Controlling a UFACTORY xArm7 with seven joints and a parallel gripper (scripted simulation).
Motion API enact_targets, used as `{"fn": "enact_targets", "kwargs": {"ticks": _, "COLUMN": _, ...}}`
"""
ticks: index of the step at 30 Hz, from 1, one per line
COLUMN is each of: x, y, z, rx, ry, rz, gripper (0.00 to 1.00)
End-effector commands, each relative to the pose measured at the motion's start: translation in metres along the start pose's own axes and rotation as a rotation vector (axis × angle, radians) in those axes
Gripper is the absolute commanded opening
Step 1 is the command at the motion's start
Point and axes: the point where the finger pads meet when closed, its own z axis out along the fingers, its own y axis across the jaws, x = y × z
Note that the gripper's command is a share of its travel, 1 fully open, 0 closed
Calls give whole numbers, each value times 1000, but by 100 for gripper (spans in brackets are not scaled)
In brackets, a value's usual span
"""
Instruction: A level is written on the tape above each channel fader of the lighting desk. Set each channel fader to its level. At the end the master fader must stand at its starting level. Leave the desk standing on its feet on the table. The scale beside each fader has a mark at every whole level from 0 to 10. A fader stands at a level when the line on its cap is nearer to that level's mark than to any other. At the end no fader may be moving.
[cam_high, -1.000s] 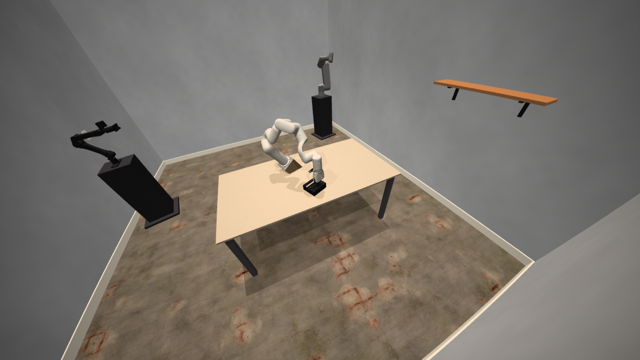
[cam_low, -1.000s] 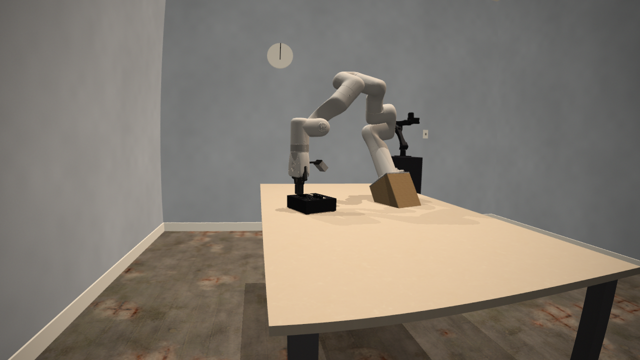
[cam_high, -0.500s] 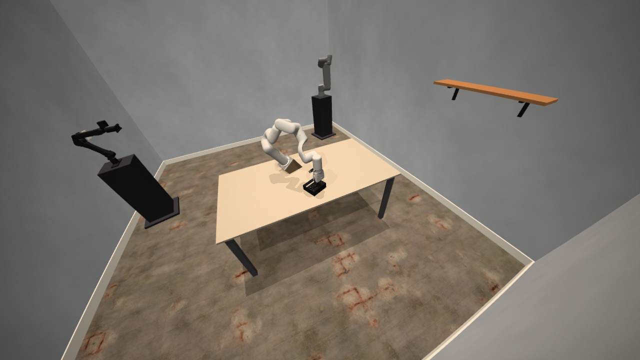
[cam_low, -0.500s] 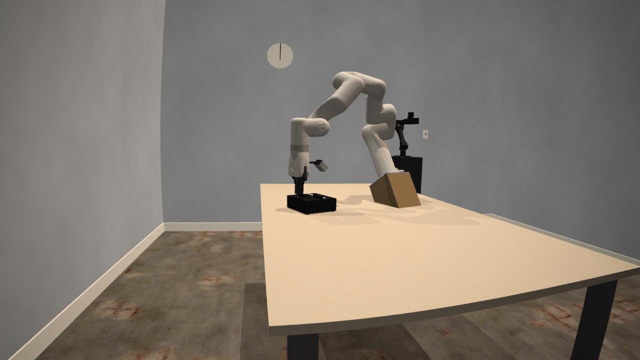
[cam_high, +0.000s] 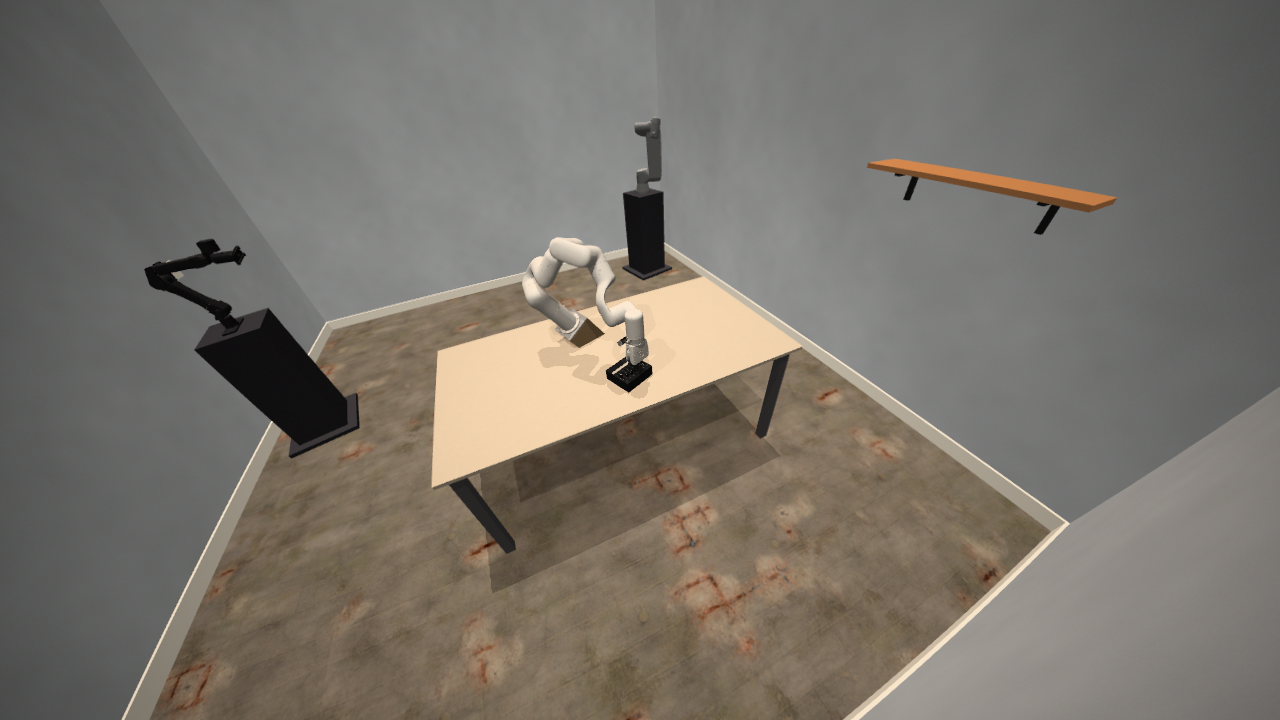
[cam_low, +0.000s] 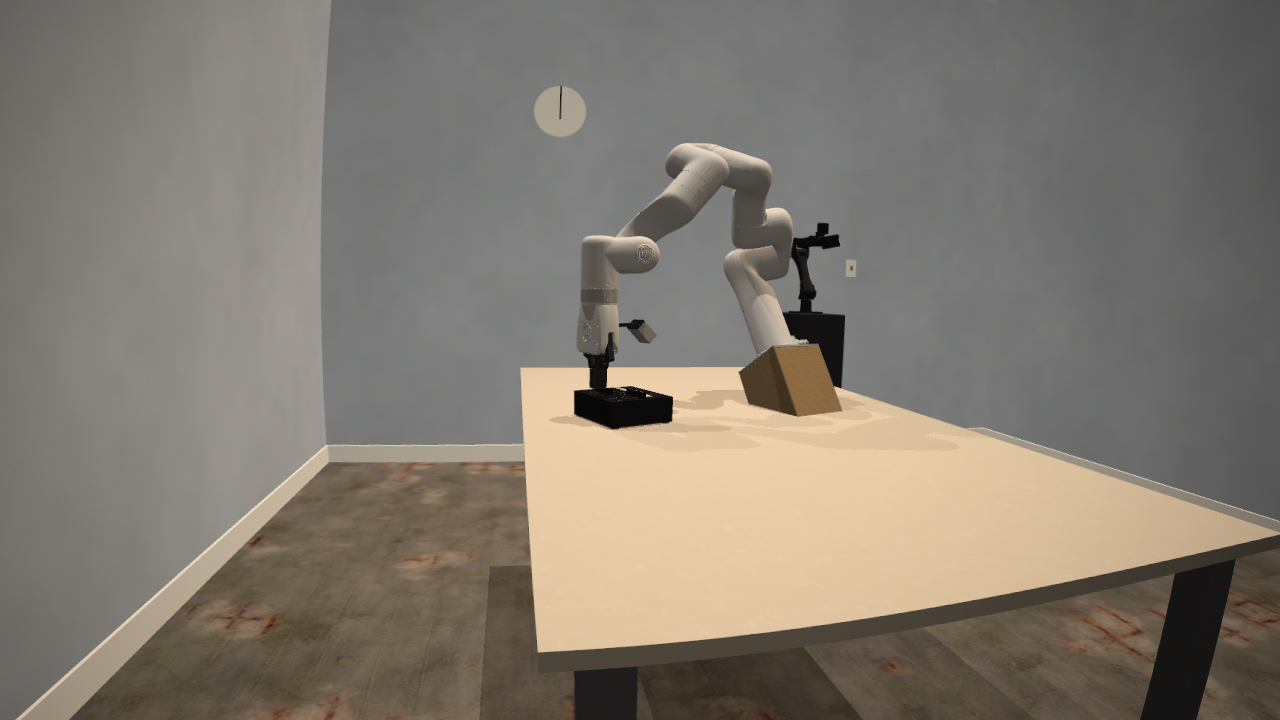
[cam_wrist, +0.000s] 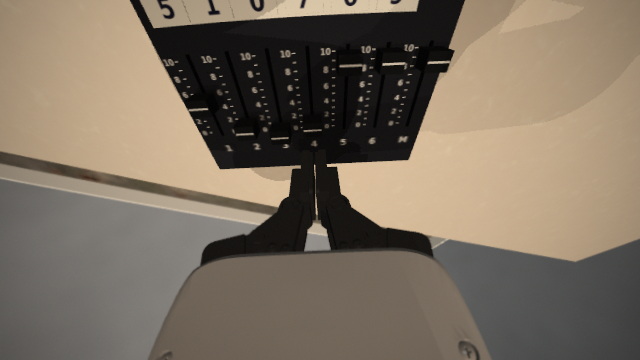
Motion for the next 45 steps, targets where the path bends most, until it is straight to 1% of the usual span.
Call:
{"fn": "enact_targets", "kwargs": {"ticks": 1, "x": -2, "y": 0, "z": -2, "rx": -1, "ry": -4, "rz": 0, "gripper": 0}}
{"fn": "enact_targets", "kwargs": {"ticks": 13, "x": -2, "y": 0, "z": -1, "rx": -1, "ry": -4, "rz": 0, "gripper": 0}}
{"fn": "enact_targets", "kwargs": {"ticks": 27, "x": -2, "y": 0, "z": 8, "rx": -1, "ry": -4, "rz": 0, "gripper": 0}}
{"fn": "enact_targets", "kwargs": {"ticks": 45, "x": -2, "y": 0, "z": 10, "rx": -1, "ry": -4, "rz": 0, "gripper": 0}}
